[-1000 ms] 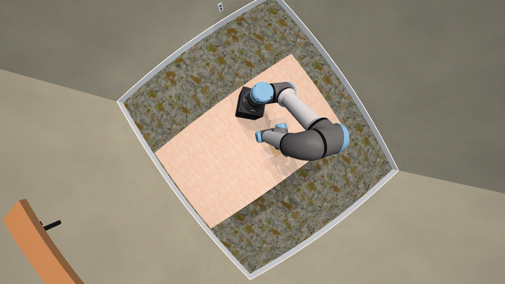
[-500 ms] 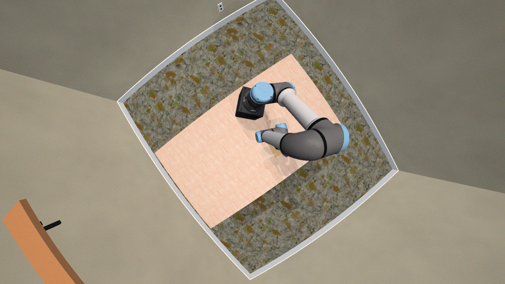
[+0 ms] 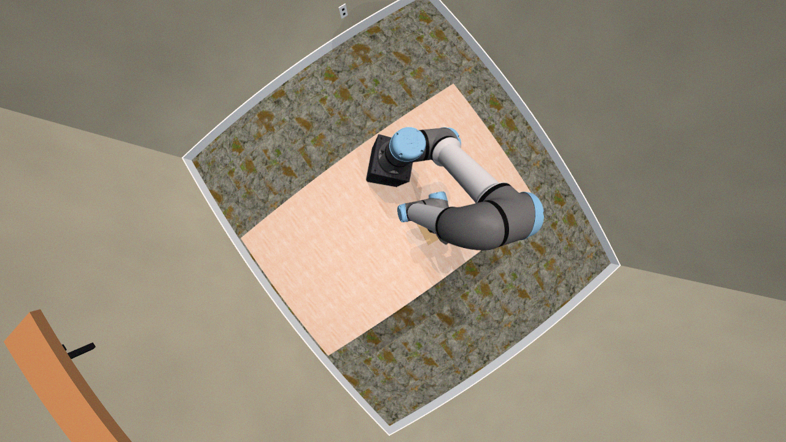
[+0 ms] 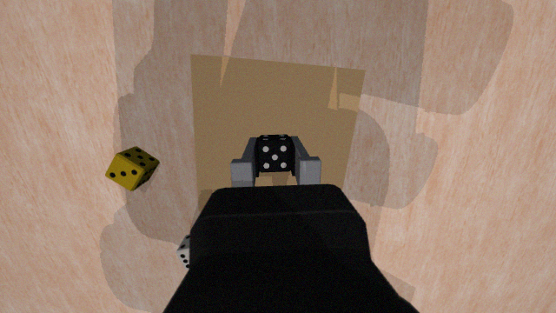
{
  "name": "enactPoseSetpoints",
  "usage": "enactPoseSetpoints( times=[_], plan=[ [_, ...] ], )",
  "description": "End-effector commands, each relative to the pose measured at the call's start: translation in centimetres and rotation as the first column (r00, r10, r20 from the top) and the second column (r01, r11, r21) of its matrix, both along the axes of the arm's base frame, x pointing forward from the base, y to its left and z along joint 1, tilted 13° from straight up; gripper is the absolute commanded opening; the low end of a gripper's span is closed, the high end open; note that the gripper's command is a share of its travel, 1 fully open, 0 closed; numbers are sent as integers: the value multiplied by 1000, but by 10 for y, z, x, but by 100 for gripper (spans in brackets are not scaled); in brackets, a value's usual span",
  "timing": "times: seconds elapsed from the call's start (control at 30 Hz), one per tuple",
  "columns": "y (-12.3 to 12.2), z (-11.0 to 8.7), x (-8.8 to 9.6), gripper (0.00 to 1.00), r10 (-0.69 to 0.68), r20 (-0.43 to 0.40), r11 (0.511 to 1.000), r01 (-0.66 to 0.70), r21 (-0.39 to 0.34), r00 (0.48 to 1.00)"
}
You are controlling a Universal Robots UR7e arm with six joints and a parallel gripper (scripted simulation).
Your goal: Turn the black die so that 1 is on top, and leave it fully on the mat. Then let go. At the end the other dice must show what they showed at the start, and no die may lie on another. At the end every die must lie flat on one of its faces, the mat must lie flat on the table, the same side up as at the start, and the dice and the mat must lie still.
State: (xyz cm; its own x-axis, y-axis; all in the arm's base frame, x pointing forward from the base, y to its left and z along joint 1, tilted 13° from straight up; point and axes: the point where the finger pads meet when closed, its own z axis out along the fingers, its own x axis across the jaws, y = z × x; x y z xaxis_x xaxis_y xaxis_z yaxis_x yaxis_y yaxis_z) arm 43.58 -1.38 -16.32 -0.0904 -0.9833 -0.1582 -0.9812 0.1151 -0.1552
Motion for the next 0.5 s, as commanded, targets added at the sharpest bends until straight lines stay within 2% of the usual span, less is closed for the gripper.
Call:
enactPoseSetpoints(
  times=[0.0, 0.47],
  plan=[
    [0, 0, 0, 49, 0, 1, 1000, 0, 0, 1000],
    [0, -3, 1, 49, 0, 1, 1000, 0, 0, 1000]
  ],
)
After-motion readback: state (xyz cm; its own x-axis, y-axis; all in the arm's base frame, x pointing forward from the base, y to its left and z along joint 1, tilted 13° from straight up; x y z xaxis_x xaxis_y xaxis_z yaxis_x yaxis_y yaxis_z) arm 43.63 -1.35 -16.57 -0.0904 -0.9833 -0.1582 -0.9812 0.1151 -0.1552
